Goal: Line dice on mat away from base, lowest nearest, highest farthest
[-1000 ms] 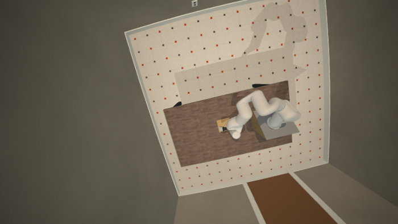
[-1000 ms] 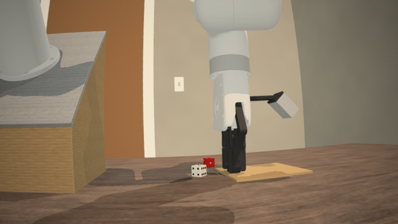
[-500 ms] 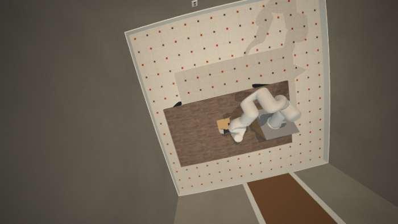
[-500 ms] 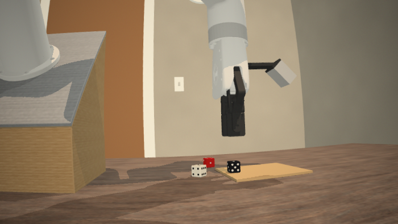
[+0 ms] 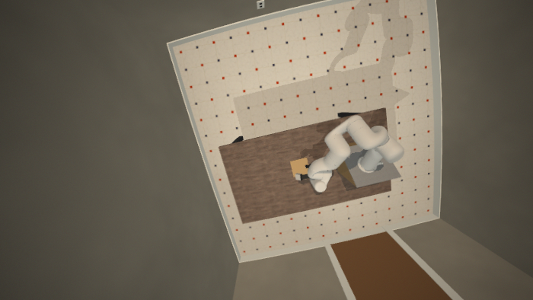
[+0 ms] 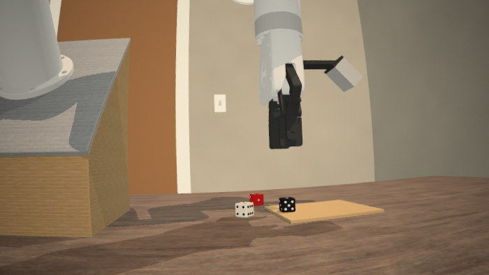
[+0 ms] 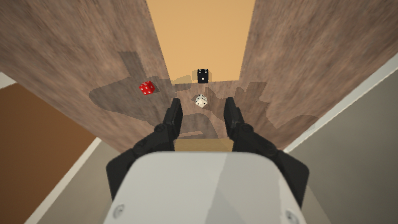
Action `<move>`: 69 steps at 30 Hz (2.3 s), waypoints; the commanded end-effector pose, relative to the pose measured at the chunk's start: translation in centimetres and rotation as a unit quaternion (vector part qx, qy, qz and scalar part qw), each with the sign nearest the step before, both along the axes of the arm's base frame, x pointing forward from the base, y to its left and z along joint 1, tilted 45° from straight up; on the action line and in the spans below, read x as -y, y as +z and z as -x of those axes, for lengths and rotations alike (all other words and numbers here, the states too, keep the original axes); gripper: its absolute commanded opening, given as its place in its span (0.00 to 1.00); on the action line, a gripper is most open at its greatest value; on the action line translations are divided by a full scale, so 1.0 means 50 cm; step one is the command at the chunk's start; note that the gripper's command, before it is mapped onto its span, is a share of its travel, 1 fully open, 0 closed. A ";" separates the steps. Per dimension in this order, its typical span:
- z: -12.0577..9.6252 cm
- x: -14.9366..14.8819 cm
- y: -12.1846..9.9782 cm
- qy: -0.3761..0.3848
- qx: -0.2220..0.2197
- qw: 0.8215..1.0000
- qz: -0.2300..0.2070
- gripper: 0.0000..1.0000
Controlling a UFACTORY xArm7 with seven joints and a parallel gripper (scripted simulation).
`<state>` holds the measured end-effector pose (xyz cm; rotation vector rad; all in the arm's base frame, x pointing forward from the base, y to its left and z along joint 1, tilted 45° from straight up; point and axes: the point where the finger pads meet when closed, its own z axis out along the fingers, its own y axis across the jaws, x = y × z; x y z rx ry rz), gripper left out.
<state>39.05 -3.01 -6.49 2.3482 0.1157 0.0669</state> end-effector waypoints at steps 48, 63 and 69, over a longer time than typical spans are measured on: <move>0.123 0.031 -0.032 0.285 -0.283 0.915 0.033 0.36; 0.123 0.031 -0.032 0.285 -0.283 0.915 0.033 0.36; 0.123 0.031 -0.032 0.285 -0.283 0.915 0.033 0.36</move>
